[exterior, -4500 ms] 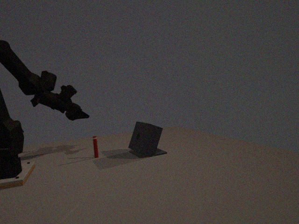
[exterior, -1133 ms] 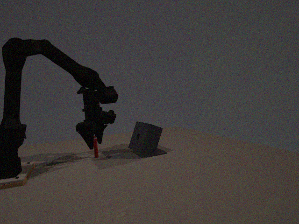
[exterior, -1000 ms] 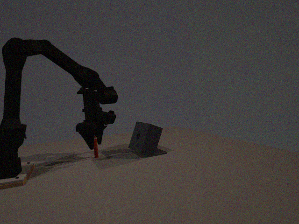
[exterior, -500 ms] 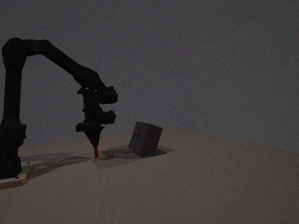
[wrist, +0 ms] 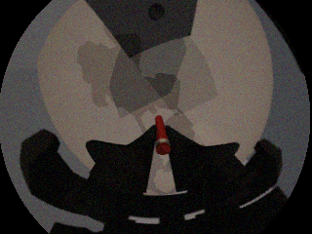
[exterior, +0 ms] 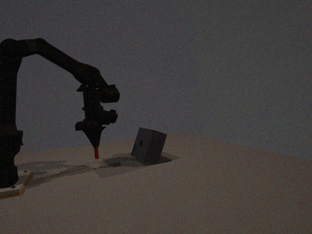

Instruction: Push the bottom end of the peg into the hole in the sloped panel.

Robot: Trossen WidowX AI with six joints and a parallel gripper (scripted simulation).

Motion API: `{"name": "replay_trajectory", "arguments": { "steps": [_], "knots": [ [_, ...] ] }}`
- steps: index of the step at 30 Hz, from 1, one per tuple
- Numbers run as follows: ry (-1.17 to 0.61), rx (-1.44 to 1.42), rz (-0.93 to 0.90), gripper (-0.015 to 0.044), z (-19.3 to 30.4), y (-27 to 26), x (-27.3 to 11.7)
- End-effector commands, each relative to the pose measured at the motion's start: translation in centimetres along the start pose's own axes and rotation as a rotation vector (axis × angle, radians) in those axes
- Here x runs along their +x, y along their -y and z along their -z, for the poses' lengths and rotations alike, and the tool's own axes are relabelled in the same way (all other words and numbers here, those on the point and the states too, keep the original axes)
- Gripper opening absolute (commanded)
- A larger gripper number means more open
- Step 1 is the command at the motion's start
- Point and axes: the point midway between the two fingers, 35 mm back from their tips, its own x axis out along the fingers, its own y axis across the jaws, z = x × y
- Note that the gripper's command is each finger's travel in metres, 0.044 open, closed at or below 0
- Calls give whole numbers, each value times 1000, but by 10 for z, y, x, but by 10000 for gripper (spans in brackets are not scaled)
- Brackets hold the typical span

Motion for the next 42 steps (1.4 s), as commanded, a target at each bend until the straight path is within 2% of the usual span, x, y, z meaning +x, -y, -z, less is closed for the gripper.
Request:
{"name": "replay_trajectory", "arguments": {
  "steps": [1,13,42],
  "knots": [
    [4,2,-7,0,-1,-2,-14],
    [1,4,-6,0,-1,0,-55],
    [104,18,-88,0,-9,2,-47]
  ]
}}
